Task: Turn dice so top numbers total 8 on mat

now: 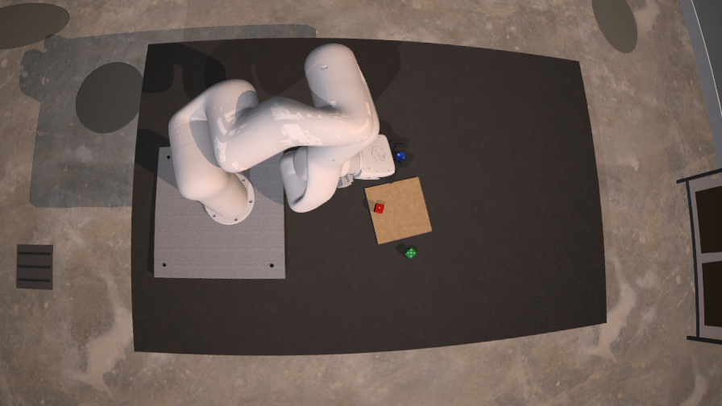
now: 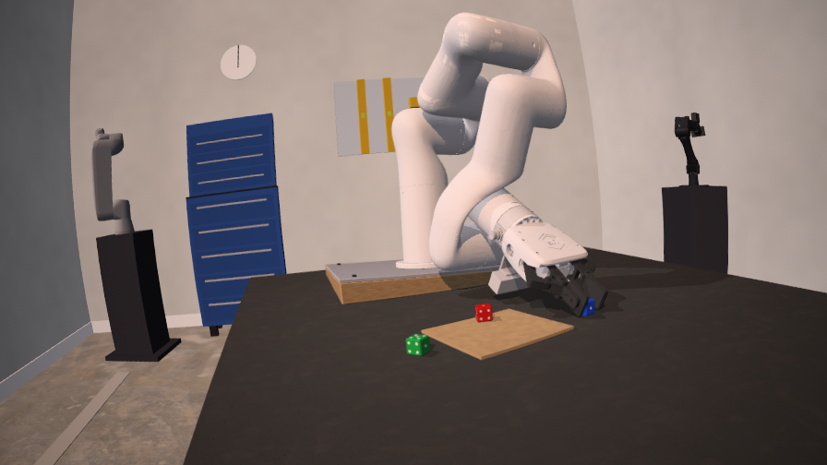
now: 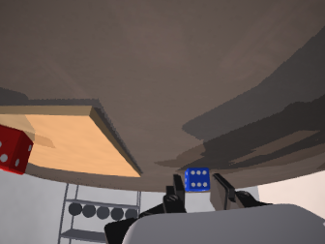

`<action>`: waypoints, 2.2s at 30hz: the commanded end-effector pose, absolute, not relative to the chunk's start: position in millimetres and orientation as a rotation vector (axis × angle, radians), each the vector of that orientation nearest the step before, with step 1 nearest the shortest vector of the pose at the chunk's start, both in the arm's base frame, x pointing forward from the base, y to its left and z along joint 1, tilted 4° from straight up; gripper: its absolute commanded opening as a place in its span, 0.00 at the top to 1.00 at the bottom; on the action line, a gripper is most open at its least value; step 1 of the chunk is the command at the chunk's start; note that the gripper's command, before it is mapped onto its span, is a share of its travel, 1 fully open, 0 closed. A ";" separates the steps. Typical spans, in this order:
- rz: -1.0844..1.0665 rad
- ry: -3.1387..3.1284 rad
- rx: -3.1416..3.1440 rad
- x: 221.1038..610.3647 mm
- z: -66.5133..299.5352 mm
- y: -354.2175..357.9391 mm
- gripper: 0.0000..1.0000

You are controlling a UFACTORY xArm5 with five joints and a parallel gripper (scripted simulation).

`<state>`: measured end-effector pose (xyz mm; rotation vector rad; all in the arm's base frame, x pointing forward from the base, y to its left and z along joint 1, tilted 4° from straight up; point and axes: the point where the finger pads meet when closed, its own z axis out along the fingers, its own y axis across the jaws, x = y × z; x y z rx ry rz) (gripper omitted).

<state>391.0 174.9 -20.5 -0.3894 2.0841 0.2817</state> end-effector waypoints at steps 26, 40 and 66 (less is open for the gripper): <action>0.282 2.082 -0.389 389.0 -18.2 173.8 0.64; 0.279 2.082 -0.387 355.3 4.0 157.3 0.64; 0.271 2.083 -0.383 356.2 57.3 154.3 0.64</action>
